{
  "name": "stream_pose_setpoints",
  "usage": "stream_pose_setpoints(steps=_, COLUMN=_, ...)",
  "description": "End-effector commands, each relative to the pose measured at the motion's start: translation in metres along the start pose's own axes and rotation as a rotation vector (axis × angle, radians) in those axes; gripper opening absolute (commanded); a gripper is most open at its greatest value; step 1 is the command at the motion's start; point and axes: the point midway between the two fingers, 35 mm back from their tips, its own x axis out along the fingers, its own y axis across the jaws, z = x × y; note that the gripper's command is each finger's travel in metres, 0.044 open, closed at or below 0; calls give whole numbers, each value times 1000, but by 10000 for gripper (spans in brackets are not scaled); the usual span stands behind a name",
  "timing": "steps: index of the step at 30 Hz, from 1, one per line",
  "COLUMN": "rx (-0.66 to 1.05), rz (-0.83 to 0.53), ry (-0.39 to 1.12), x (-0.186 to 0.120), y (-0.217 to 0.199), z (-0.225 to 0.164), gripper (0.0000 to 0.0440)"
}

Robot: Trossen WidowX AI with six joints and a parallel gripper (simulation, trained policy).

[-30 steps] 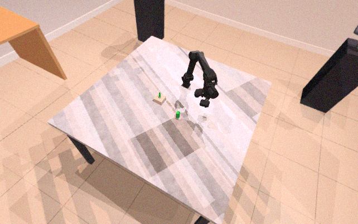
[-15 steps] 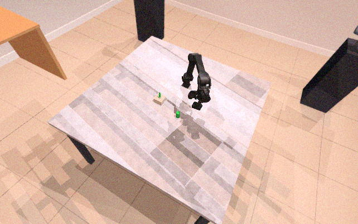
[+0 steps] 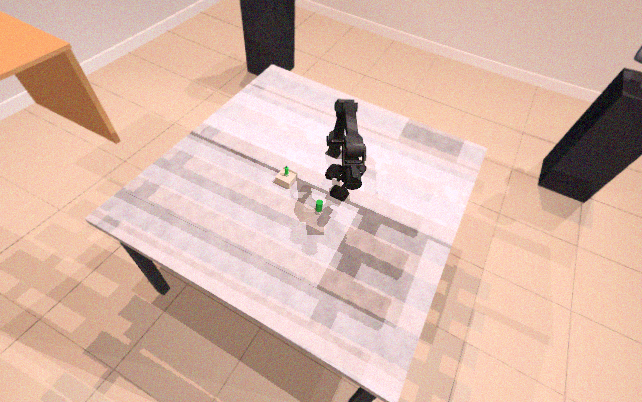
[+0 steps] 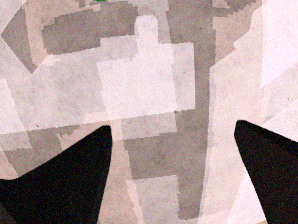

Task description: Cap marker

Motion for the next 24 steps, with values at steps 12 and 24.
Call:
stream_pose_setpoints(steps=12, rx=75, rz=-8, ry=-45, x=6, y=30, z=31, gripper=325)
stream_pose_setpoints(steps=24, rx=125, rz=-22, ry=-64, x=18, y=51, z=52, gripper=318)
